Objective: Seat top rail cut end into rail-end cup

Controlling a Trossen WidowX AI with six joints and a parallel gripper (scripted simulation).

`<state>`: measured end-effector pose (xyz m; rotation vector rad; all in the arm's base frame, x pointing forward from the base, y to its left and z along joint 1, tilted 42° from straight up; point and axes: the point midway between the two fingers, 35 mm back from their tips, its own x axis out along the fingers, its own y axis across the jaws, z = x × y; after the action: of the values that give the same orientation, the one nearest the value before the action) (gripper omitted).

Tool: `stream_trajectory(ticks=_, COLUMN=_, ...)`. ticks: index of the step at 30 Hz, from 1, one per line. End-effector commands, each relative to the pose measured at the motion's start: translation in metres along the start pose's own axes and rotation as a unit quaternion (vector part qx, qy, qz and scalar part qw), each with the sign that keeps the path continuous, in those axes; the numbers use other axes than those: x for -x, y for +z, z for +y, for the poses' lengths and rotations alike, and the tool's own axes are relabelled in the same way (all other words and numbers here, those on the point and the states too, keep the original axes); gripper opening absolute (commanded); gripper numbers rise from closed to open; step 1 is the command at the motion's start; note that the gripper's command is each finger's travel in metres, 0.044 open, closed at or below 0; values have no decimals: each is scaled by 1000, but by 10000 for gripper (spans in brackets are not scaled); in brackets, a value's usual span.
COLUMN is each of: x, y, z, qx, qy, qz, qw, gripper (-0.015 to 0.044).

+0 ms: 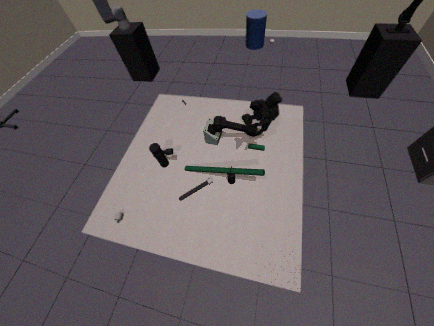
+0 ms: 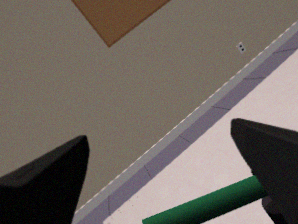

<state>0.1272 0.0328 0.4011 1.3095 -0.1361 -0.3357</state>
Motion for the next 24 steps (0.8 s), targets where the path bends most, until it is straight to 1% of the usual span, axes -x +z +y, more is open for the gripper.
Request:
stream_trajectory(ticks=1, x=-1, y=1, z=0, qx=0, qy=-1, qz=1, qw=1000, gripper=426)
stream_trajectory(ticks=2, x=-2, y=5, z=-1, qx=2, qy=-3, qz=3, qw=1000, gripper=440)
stream_trajectory(ticks=5, x=-15, y=27, z=-7, qx=13, qy=-22, qz=21, qw=999, gripper=440)
stream_trajectory(ticks=9, x=-49, y=70, z=-29, qx=41, qy=-62, qz=69, qw=995, gripper=440)
stream_trajectory(ticks=13, x=-86, y=100, z=-59, qx=65, qy=-105, qz=109, qw=986, gripper=440)
stream_trajectory(ticks=19, x=-137, y=119, z=-113, qx=132, qy=-141, qz=209, qw=959, gripper=440)
stream_trajectory(ticks=24, x=-175, y=117, z=-167, qx=196, qy=-145, qz=304, qw=921, gripper=440)
